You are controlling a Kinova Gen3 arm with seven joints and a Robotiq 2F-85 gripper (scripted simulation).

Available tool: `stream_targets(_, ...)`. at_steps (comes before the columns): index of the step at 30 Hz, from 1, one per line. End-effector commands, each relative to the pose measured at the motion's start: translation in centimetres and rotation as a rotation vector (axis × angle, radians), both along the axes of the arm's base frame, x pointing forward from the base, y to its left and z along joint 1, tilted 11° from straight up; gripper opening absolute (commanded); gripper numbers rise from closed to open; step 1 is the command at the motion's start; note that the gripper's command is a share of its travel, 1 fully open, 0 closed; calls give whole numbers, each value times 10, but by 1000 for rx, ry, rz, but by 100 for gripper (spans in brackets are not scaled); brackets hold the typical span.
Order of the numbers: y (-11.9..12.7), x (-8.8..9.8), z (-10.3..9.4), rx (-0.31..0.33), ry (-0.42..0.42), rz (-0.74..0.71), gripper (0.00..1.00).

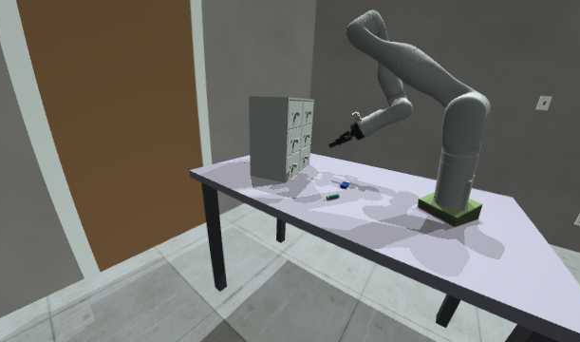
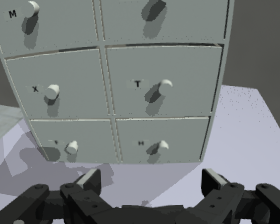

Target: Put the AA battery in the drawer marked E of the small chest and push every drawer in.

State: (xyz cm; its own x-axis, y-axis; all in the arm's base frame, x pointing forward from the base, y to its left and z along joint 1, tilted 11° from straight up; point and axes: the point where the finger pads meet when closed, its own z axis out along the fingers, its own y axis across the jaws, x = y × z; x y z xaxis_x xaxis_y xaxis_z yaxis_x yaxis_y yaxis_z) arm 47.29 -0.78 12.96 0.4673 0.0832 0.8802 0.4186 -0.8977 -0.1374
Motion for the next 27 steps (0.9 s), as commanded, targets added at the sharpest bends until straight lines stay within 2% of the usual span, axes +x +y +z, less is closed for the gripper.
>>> stream_targets(1,1,1,7,-7,-4,5,100)
stream_targets(27,-6,-10,19,-68,127,25,100)
